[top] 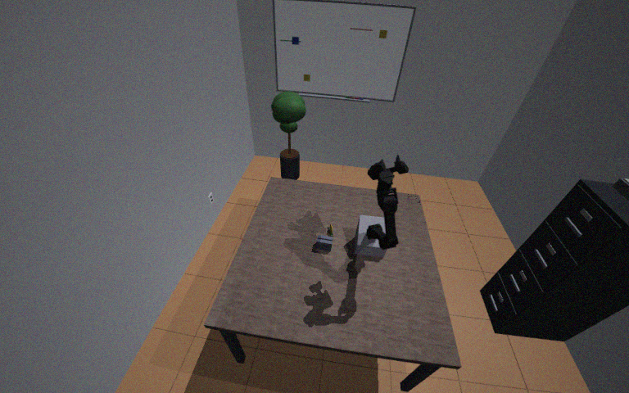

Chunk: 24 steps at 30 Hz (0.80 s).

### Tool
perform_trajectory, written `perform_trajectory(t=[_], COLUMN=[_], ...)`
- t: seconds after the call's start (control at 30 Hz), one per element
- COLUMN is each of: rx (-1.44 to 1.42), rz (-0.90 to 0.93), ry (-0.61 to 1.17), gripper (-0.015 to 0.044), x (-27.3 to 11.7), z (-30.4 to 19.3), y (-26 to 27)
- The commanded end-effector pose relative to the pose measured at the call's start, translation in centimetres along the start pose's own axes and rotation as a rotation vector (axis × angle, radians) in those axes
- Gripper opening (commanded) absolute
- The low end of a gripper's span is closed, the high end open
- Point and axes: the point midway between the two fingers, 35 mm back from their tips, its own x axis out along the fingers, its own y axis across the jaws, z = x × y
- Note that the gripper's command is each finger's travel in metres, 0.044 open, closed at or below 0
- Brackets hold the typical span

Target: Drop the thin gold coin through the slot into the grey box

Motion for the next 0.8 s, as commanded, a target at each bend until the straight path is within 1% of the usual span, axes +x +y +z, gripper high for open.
perform_trajectory(t=[0.0,0.13,0.27,0.5,0.63,0.77], rx=[0.0,0.006,0.018,0.031,0.039,0.041], rz=[0.003,0.087,0.25,0.524,0.667,0.764], ry=[0.0,0.003,0.024,0.104,0.172,0.27], gripper=[0.0374,0.0269,0.0164,0.0161,0.0161,0.0161], x=[0.1,1.6,4.0,6.2,6.4,6.3], z=[0.0,0.5,1.0,0.2,-1.0,-2.5], y=[0.1,3.0,9.0,19.0,24.4,29.8])
